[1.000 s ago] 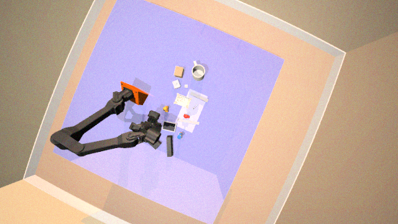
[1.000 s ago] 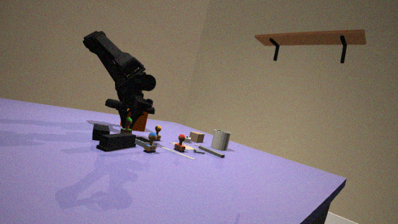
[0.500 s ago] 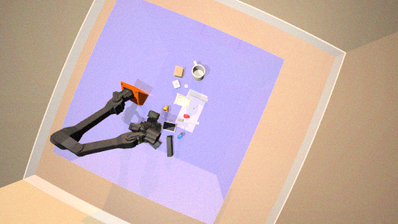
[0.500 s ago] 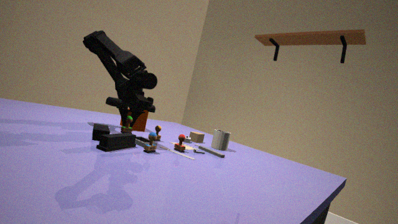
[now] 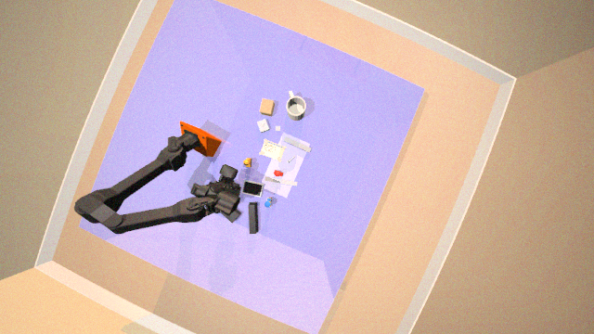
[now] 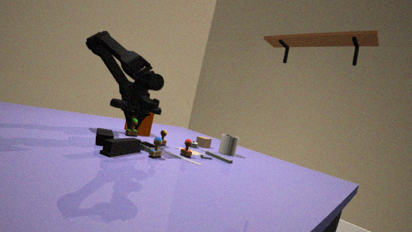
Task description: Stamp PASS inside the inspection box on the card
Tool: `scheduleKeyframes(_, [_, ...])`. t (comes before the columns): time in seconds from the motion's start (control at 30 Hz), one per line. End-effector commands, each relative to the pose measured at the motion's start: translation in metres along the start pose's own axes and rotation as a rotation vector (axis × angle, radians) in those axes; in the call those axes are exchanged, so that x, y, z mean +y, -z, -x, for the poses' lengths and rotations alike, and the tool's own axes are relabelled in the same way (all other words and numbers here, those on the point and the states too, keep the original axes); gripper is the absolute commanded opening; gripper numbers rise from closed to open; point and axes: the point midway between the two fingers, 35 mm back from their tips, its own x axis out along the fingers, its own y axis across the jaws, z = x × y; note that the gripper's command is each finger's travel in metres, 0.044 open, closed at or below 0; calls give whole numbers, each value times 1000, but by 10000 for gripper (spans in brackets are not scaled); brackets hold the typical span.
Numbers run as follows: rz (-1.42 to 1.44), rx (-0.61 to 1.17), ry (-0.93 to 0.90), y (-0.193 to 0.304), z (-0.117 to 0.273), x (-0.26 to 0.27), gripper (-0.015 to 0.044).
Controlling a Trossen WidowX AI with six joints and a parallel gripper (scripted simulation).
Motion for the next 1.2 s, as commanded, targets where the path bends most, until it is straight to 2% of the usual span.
scheduleKeyframes(0.0, [-7,-3,-4,-1,2,0,0])
scheduleKeyframes(1.17, [-6,-2,-4,-1,19,0,0])
